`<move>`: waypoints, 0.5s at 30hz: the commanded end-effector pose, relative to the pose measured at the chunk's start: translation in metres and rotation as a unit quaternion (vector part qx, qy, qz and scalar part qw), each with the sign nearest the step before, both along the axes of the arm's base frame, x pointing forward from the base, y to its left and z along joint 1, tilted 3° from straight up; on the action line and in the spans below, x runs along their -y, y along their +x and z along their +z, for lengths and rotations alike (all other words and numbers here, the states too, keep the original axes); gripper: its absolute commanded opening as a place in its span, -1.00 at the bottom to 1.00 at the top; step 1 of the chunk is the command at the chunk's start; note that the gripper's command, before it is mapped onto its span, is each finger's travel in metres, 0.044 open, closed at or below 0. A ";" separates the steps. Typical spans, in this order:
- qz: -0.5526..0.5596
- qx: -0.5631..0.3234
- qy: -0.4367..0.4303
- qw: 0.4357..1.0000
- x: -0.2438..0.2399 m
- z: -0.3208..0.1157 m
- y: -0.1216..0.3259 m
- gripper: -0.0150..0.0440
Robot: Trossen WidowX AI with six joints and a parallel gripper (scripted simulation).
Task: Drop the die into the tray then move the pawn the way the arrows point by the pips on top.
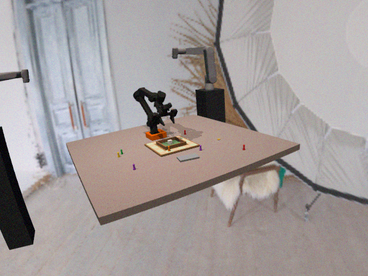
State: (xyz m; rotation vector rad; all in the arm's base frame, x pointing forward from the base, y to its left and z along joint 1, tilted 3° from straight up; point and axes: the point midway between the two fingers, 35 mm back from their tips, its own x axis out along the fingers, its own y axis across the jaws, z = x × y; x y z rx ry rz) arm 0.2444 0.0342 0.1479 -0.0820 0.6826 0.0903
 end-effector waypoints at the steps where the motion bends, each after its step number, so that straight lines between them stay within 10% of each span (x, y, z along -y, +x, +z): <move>1: -0.002 0.004 0.000 1.000 0.000 0.011 -0.001 1.00; 15: -0.015 -0.304 -0.035 0.952 0.000 -0.023 0.019 1.00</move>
